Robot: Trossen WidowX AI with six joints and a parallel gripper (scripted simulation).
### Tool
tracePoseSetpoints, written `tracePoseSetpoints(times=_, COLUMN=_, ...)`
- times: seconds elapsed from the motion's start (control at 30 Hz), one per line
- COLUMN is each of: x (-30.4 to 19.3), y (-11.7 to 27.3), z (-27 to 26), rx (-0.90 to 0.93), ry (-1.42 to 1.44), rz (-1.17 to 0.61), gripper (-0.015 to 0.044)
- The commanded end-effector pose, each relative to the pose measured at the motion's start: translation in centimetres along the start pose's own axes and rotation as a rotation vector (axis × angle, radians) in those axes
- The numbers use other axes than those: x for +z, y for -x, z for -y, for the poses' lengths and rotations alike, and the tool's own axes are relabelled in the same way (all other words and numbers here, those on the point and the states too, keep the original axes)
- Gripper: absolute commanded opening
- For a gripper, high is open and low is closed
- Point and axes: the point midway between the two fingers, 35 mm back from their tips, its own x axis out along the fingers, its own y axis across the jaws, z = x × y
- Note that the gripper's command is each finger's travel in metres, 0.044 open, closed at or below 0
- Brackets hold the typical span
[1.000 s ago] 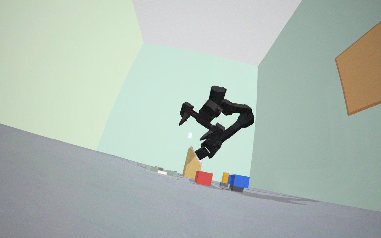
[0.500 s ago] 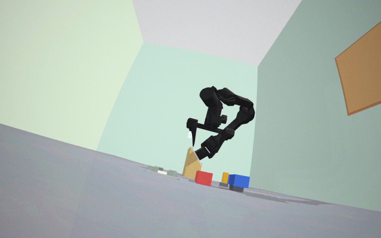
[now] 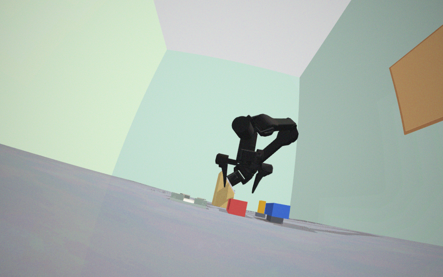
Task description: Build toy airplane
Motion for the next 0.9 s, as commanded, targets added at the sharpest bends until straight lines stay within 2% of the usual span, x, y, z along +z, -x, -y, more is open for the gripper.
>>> tracePoseSetpoints(times=0.0, x=0.1, y=-1.2, z=0.0, rx=0.003, ry=-0.005, rz=0.008, gripper=0.0440)
tracePoseSetpoints(times=0.87, x=0.2, y=-5.0, z=0.0, rx=0.004, ry=-0.005, rz=0.008, gripper=0.0440)
